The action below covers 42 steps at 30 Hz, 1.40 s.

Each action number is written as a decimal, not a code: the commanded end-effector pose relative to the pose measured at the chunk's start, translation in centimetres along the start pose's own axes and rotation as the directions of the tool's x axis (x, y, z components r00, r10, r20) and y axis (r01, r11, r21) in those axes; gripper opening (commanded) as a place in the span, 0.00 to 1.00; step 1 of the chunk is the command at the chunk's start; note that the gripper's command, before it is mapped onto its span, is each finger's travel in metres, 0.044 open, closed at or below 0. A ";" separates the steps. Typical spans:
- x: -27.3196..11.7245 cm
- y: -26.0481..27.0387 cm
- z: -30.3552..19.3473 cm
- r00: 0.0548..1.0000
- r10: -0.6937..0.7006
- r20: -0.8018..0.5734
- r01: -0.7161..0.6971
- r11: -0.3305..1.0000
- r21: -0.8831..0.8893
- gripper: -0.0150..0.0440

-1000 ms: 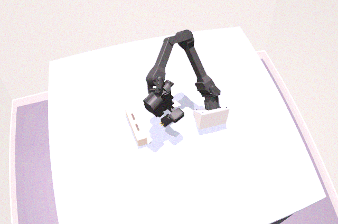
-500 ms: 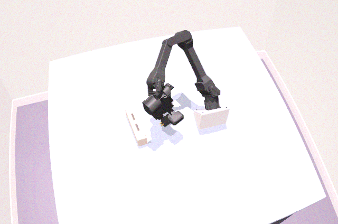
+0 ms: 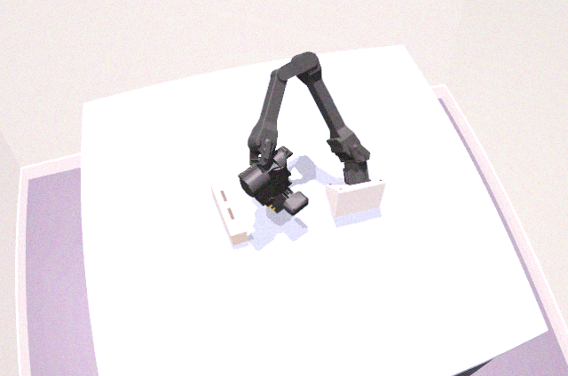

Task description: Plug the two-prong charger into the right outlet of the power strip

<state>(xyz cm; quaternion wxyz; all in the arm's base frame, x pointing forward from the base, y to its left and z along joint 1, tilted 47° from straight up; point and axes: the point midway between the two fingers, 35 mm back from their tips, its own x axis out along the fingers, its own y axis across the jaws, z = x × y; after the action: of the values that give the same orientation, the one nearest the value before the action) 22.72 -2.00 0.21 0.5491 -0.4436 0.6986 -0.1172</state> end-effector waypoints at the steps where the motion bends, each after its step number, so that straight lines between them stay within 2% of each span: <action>1: 0.7 0.0 -0.1 1.000 -0.004 -0.005 0.004 1.000 -0.007 1.00; 4: 0.9 0.0 -0.1 1.000 -0.004 -0.006 0.004 1.000 -0.007 1.00; 15: 0.6 0.0 0.0 1.000 -0.001 -0.002 0.001 1.000 0.000 0.51; 22: 0.6 0.0 0.0 1.000 -0.001 -0.002 0.001 1.000 0.000 0.43; 26: -0.1 0.0 0.0 1.000 0.000 -0.002 0.000 1.000 -0.001 0.25; 38: -4.8 0.2 -0.6 1.000 -0.001 -0.005 0.001 1.000 -0.007 0.25; 42: -4.9 0.2 -0.7 1.000 -0.001 -0.005 0.001 1.000 -0.003 0.25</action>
<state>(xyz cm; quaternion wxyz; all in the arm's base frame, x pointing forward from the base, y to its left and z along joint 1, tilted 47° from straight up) 21.96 1.33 3.27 0.5415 -0.4491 0.7012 -0.1158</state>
